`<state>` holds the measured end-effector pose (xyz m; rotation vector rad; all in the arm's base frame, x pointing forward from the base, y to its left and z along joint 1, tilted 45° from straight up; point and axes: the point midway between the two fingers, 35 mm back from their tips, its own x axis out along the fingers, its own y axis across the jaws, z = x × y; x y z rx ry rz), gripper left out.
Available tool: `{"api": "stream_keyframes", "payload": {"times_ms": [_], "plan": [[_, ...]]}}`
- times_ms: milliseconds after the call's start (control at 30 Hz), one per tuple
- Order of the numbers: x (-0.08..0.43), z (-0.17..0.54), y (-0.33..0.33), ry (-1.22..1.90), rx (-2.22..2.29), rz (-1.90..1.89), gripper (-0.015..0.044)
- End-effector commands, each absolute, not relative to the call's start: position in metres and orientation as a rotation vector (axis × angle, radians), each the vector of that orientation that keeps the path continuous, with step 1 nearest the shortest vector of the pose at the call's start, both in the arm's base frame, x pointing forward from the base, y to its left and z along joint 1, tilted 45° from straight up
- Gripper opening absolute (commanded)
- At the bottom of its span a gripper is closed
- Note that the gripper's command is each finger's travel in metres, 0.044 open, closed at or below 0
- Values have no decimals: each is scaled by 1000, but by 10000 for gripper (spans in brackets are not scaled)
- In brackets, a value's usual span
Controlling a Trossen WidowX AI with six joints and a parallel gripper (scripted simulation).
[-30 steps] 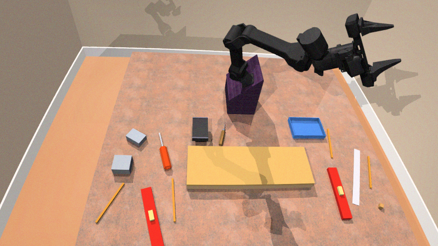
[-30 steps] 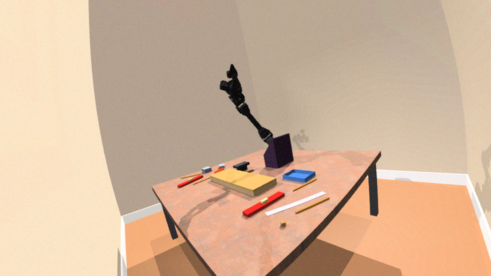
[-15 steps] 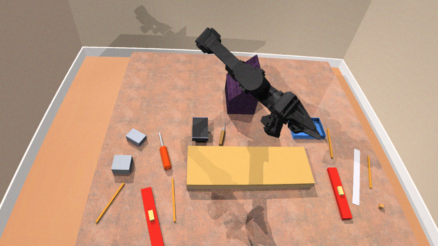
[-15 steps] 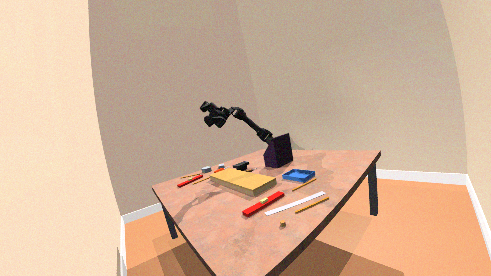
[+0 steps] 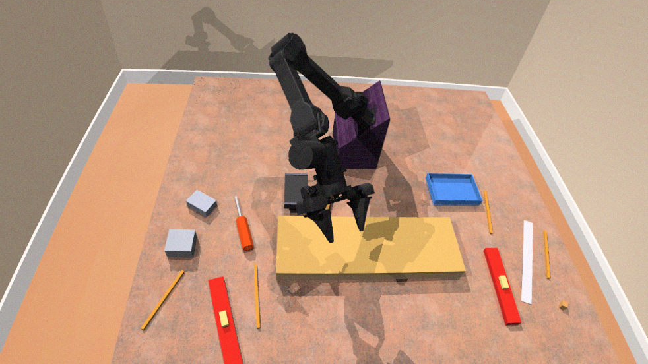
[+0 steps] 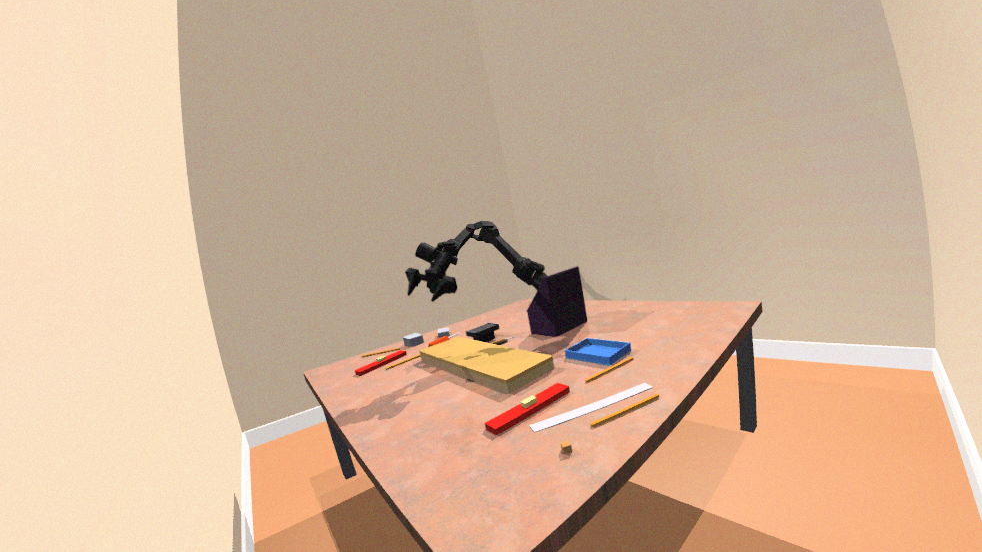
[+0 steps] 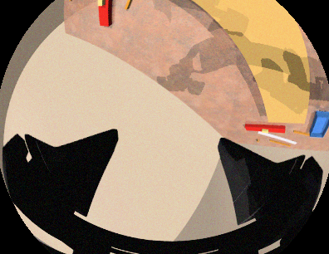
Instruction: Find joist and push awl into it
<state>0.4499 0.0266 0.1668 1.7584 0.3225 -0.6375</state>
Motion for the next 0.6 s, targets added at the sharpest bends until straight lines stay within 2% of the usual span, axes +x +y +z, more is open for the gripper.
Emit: {"api": "stream_keyframes", "payload": {"times_ms": [0,300,567], "plan": [[419,156,-24,197,1807,-831,440],[308,134,-130,-197,1855,-1297,440],[212,121,-178,-592,1829,-1599,440]]}}
